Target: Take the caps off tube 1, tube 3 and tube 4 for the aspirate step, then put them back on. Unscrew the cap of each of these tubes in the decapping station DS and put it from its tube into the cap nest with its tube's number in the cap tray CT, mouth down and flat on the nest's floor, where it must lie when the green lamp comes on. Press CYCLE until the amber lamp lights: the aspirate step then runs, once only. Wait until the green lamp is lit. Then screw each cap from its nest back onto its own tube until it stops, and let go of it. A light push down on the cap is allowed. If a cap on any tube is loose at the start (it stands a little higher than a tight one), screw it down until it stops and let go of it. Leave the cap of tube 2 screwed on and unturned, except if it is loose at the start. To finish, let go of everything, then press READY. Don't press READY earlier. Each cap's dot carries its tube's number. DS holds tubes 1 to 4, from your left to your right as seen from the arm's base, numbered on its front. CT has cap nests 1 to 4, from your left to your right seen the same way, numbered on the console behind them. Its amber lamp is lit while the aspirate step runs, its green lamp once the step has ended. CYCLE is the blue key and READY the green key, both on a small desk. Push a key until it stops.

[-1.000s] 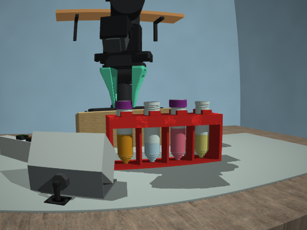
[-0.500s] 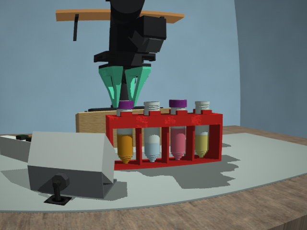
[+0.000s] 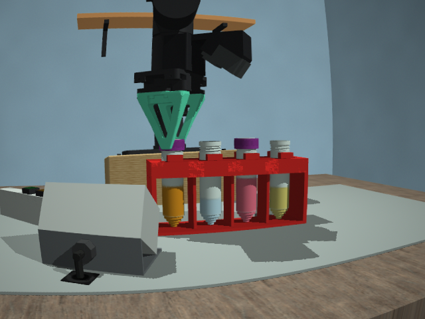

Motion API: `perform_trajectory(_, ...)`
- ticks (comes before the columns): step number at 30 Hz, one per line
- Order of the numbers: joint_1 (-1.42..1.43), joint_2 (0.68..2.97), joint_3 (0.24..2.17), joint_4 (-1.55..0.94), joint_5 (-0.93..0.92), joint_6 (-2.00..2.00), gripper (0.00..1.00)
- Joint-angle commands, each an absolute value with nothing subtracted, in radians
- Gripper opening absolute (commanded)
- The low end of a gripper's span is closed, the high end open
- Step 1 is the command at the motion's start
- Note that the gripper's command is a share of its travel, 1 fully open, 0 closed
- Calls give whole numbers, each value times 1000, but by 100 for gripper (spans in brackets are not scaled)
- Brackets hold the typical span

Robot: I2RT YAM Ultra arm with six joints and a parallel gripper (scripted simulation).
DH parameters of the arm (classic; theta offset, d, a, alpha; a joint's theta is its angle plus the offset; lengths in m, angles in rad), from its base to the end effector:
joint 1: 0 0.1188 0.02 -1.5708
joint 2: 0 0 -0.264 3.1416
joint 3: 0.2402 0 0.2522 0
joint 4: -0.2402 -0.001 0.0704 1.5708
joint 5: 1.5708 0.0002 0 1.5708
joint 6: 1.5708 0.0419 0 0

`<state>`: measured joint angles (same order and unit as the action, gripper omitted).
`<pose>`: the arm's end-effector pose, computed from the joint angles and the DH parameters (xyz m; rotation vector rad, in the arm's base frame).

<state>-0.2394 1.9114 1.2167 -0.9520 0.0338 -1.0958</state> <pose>0.3167 -0.0777 0.1450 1.2728 -2.7838 -0.0313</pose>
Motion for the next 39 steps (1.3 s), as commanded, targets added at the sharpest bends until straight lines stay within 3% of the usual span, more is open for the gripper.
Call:
perform_trajectory(1, -240, 1906, 1223, -953, 35, -1356, 0)
perform_trajectory(11, -240, 1905, 1223, -954, 35, -1747, 0)
perform_trajectory(18, -240, 1905, 1223, -954, 35, -1747, 0)
perform_trajectory(19, -240, 1905, 1223, -954, 35, -1747, 49)
perform_trajectory(31, -240, 1905, 1223, -954, 35, -1747, 49)
perform_trajectory(39, -240, 1906, 1223, -953, 35, -1248, 49)
